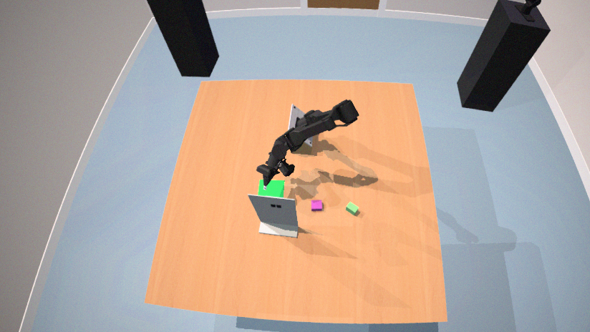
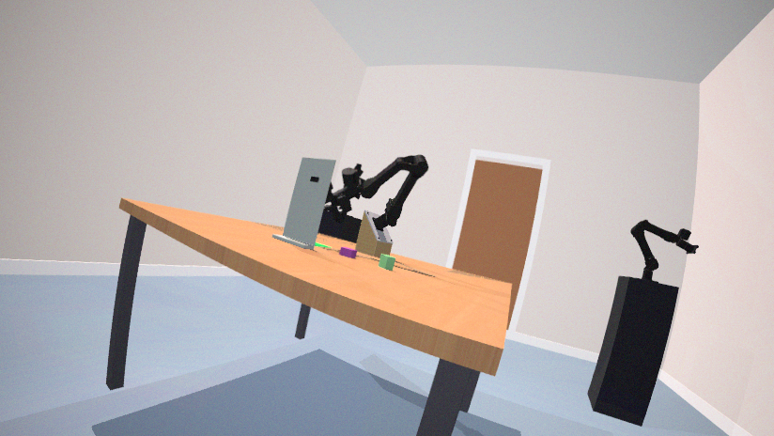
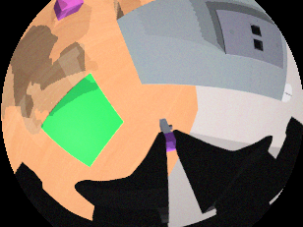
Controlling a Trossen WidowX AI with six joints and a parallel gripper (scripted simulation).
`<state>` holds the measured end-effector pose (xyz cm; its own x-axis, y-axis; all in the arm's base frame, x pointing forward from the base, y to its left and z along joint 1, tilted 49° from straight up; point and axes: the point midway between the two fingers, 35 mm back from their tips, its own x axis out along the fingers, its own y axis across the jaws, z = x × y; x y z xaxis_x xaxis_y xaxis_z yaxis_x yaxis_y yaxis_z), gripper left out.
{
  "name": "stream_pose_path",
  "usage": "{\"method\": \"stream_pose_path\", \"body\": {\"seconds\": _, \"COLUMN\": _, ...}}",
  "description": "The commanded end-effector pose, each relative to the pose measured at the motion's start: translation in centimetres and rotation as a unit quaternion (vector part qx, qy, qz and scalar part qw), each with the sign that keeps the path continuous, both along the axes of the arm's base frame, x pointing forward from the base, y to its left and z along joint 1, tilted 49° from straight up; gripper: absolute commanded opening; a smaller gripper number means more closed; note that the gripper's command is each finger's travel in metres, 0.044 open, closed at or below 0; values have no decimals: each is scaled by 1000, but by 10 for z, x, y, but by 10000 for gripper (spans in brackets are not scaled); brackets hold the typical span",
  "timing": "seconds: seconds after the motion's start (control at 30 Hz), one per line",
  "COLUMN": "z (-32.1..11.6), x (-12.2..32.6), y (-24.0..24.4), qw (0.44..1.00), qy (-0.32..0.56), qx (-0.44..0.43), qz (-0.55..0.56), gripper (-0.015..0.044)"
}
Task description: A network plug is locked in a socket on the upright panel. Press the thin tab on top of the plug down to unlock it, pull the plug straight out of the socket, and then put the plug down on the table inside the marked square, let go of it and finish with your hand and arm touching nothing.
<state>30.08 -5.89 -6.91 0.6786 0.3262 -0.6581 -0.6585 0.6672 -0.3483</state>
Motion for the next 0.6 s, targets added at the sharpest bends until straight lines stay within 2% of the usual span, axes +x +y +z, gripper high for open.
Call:
{"method": "stream_pose_path", "body": {"seconds": 0.0, "z": -12, "x": -6, "y": 10, "qw": 999, "qy": 25, "qx": 18, "qz": 29, "gripper": 0}}
{"method": "stream_pose_path", "body": {"seconds": 0.23, "z": -32, "x": -21, "y": 29, "qw": 992, "qy": 72, "qx": 59, "qz": 80, "gripper": 0}}
{"method": "stream_pose_path", "body": {"seconds": 0.57, "z": -38, "x": -22, "y": 36, "qw": 991, "qy": 77, "qx": 62, "qz": 85, "gripper": 0}}
